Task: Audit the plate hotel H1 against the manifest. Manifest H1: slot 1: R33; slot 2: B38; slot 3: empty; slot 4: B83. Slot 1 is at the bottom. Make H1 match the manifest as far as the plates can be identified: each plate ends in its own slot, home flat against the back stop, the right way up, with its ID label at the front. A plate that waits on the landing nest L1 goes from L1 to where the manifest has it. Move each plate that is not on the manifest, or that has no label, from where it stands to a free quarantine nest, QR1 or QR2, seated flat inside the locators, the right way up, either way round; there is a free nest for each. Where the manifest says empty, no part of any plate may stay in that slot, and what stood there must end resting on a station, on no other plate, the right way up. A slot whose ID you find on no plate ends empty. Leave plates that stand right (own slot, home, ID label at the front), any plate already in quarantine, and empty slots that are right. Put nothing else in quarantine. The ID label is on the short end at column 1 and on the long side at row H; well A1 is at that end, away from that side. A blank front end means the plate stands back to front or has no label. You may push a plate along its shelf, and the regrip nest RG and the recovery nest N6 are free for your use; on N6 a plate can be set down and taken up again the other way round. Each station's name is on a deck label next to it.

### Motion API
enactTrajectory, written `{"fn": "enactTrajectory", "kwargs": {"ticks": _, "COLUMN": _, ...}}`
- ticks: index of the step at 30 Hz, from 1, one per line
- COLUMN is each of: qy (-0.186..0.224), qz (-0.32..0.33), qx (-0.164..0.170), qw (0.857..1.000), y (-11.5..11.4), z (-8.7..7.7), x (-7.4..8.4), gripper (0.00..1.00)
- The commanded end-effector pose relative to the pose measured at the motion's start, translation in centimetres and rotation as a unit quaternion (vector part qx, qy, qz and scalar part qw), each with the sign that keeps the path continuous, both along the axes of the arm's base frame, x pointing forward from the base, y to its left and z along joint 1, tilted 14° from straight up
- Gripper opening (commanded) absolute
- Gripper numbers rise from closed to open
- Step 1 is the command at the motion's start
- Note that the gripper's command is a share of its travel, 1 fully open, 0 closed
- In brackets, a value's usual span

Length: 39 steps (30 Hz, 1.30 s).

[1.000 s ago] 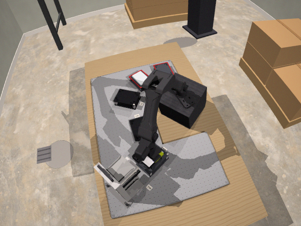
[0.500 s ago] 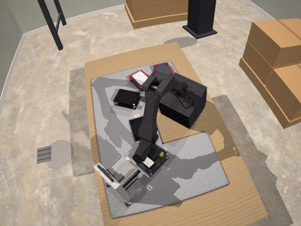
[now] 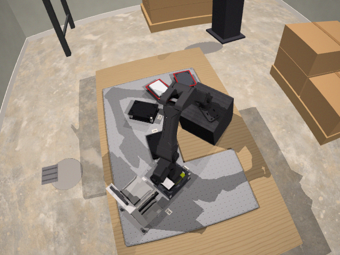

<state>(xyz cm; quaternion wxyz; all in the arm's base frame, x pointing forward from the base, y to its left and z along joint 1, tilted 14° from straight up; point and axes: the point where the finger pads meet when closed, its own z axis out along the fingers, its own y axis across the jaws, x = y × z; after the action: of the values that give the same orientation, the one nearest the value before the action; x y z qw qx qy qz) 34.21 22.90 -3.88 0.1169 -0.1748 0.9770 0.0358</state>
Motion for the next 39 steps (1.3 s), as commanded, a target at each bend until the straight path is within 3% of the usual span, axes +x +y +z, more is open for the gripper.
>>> {"fn": "enactTrajectory", "kwargs": {"ticks": 1, "qy": -0.005, "qz": 0.0, "qx": 0.004, "qw": 1.0, "y": 0.1, "z": 0.3, "x": 0.3, "gripper": 0.86}}
{"fn": "enactTrajectory", "kwargs": {"ticks": 4, "qy": -0.005, "qz": 0.0, "qx": 0.004, "qw": 1.0, "y": 0.1, "z": 0.3, "x": 0.3, "gripper": 0.86}}
{"fn": "enactTrajectory", "kwargs": {"ticks": 5, "qy": -0.005, "qz": 0.0, "qx": 0.004, "qw": 1.0, "y": 0.1, "z": 0.3, "x": 0.3, "gripper": 1.0}}
{"fn": "enactTrajectory", "kwargs": {"ticks": 19, "qy": -0.005, "qz": 0.0, "qx": 0.004, "qw": 1.0, "y": 0.1, "z": 0.3, "x": 0.3, "gripper": 1.0}}
{"fn": "enactTrajectory", "kwargs": {"ticks": 20, "qy": -0.008, "qz": -0.001, "qx": 0.007, "qw": 1.0, "y": 0.0, "z": 1.4, "x": 0.4, "gripper": 1.0}}
{"fn": "enactTrajectory", "kwargs": {"ticks": 25, "qy": -0.015, "qz": 0.0, "qx": 0.012, "qw": 1.0, "y": 0.3, "z": 3.5, "x": 0.4, "gripper": 1.0}}
{"fn": "enactTrajectory", "kwargs": {"ticks": 39, "qy": -0.015, "qz": 0.003, "qx": 0.012, "qw": 1.0, "y": 0.1, "z": 7.4, "x": -0.8, "gripper": 1.0}}
